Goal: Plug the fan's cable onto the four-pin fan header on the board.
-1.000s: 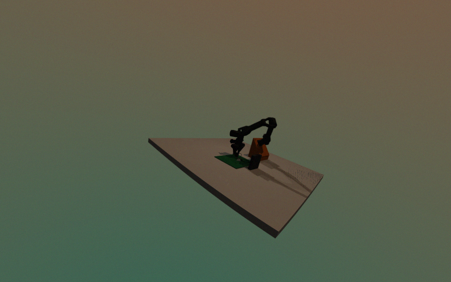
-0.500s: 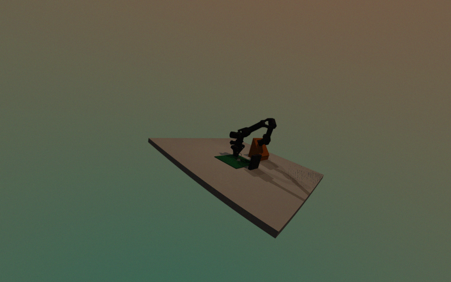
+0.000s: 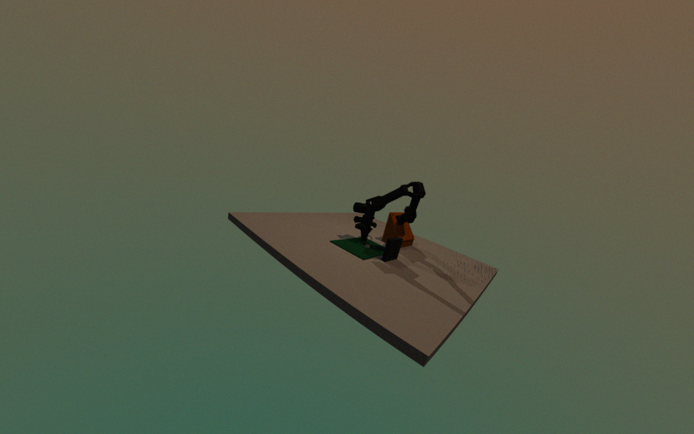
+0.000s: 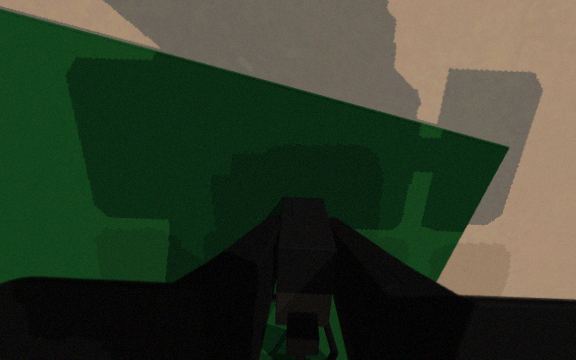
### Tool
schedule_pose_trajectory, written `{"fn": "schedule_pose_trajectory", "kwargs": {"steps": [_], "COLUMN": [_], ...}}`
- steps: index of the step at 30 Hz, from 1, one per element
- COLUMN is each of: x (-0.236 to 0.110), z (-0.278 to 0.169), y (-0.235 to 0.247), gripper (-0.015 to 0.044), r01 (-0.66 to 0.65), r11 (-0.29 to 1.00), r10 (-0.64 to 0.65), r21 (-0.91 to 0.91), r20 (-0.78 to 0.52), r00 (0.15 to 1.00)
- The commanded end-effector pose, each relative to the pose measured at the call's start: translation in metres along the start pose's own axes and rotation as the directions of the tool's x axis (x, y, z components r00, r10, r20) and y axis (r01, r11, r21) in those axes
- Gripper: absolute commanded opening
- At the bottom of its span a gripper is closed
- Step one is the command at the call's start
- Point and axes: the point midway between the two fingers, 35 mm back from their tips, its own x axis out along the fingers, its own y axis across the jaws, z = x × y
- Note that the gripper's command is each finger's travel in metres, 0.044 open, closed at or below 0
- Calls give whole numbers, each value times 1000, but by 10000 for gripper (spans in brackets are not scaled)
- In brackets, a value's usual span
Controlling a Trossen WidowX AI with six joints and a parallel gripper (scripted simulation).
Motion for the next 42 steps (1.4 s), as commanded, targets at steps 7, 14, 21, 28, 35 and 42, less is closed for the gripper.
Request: {"fn": "schedule_pose_trajectory", "kwargs": {"steps": [7, 14, 21, 28, 35, 42], "x": [-50, -50, -50, -50, -49, -48], "z": [1, -1, -22, -47, -70, -70], "y": [0, 7, 34, 60, 78, 78], "gripper": [0, 0, 0, 0, 0, 0], "r01": [0, 0, 0, -2, -7, -7], "r11": [1000, 999, 962, 871, 765, 765], "r10": [0, 0, 0, 1, 2, 2], "r21": [7, -42, -274, -492, -644, -644], "r20": [-5, -3, 1, -1, -9, -9], "r00": [1000, 1000, 1000, 1000, 1000, 1000]}}
